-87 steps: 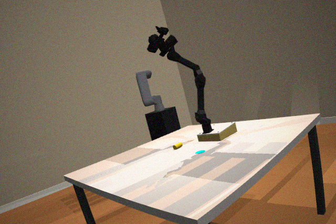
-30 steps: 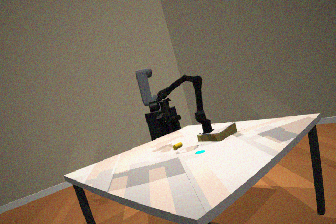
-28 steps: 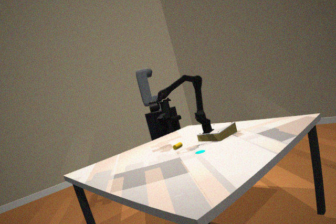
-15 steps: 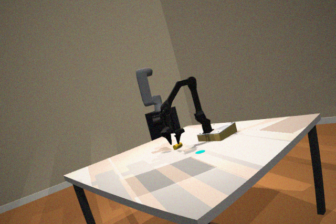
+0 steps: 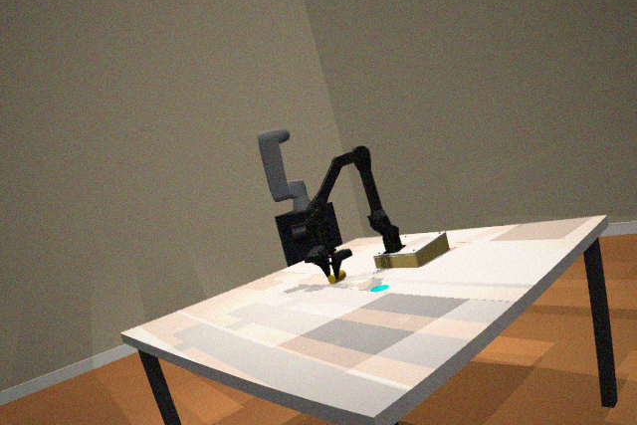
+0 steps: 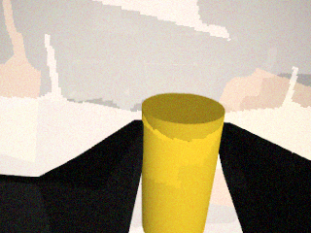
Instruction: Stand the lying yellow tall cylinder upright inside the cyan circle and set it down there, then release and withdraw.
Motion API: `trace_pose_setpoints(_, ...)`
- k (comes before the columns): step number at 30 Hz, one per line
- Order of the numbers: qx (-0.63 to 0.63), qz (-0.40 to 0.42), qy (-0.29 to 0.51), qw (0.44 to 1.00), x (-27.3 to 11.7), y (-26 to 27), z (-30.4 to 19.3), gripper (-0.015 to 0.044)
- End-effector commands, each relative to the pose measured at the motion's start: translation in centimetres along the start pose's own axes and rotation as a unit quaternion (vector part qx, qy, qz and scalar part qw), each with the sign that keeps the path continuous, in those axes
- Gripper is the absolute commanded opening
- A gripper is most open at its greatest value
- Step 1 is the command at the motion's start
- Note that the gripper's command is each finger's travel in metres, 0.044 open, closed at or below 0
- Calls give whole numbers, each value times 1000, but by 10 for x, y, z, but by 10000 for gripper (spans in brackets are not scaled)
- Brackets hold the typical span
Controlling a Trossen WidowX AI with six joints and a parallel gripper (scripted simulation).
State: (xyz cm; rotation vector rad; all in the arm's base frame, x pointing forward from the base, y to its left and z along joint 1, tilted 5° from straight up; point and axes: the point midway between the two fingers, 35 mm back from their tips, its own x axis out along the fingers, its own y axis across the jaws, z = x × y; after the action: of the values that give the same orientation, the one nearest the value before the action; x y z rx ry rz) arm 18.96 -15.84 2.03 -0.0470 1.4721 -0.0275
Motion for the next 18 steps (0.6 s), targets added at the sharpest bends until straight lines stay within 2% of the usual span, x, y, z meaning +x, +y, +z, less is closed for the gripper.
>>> trace_pose_setpoints(1,1,-2,1,1000,-1,-1,0,105)
trace_pose_setpoints(18,1,-2,1,1000,-52,-5,5,105)
